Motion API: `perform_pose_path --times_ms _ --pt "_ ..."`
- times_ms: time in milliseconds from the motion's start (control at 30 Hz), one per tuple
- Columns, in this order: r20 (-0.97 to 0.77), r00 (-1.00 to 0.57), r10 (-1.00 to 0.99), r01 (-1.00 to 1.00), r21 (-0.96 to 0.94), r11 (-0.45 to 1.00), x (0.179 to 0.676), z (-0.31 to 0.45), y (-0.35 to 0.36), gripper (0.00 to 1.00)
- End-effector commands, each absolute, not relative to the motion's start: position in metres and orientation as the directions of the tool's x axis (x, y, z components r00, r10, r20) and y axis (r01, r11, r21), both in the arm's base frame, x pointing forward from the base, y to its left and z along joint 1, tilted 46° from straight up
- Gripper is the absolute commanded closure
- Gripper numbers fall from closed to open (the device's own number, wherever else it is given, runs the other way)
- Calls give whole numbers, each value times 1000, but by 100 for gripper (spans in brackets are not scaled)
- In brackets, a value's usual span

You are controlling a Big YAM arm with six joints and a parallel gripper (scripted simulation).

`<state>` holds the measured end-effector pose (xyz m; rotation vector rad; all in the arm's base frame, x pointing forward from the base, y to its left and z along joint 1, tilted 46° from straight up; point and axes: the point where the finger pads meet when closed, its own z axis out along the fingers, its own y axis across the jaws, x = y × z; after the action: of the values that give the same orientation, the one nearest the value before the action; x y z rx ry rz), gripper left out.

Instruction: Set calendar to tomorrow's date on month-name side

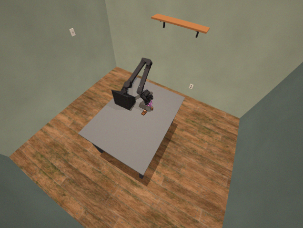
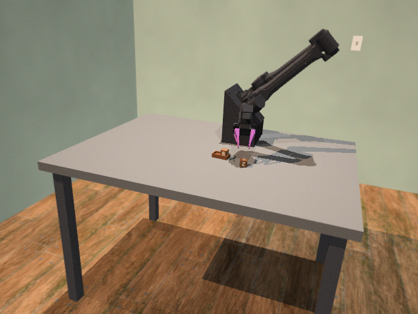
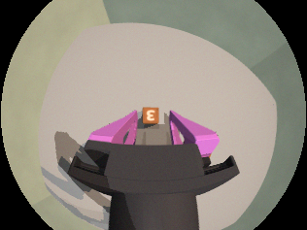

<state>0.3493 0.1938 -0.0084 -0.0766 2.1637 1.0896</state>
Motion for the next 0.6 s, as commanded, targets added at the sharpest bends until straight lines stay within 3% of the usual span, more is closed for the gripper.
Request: perform_pose_path --times_ms 0,567 --pt "-621 -733 279 -353 697 624 349 3 197 55" --pt "-627 -726 284 -357 696 623 350 5 197 55"
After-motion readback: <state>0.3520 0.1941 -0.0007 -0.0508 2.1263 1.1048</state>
